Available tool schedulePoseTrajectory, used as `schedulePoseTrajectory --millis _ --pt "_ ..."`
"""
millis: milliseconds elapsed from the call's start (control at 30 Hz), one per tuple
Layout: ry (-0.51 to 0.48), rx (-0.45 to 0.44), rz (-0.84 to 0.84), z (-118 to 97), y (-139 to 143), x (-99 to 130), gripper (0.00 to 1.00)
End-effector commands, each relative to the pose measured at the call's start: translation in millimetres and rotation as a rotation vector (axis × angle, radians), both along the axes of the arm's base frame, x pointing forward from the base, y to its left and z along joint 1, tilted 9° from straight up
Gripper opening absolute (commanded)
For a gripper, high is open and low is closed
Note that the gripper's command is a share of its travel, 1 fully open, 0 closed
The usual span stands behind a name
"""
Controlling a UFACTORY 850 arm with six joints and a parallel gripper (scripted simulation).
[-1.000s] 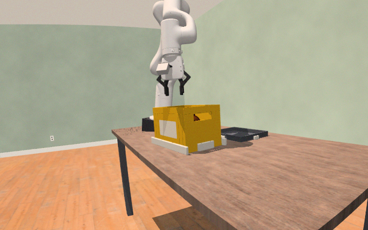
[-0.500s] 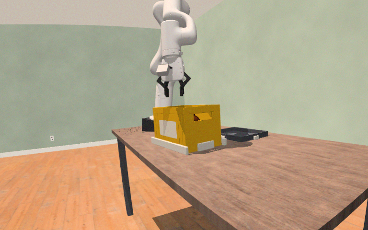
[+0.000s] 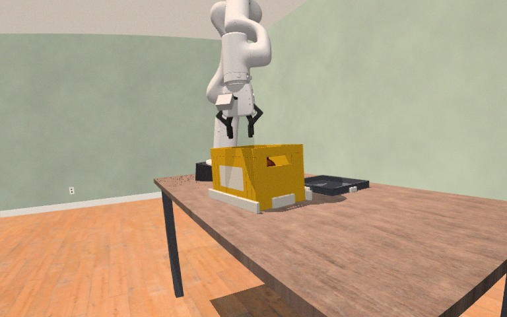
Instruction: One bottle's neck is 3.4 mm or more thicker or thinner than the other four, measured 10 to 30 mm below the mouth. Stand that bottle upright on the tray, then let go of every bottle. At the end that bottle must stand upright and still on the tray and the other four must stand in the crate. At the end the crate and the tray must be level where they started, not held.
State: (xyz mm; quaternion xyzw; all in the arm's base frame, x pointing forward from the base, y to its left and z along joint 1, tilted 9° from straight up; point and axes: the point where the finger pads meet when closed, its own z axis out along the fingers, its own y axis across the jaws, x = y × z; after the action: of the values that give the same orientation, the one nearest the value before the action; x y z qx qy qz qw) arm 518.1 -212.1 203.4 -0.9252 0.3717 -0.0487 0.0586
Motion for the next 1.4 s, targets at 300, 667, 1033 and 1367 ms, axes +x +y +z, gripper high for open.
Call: schedulePoseTrajectory --millis 300,667,1033,1367 --pt "-0.002 -0.001 0.0 -13.5 0.6 2.8 0.65" --pt "-0.002 -0.001 0.0 -20.9 1.1 3.8 0.65" --pt "-0.002 -0.001 0.0 -21.8 1.2 3.9 0.65" --pt "-0.002 -0.001 0.0 -21.8 1.2 3.9 0.65"
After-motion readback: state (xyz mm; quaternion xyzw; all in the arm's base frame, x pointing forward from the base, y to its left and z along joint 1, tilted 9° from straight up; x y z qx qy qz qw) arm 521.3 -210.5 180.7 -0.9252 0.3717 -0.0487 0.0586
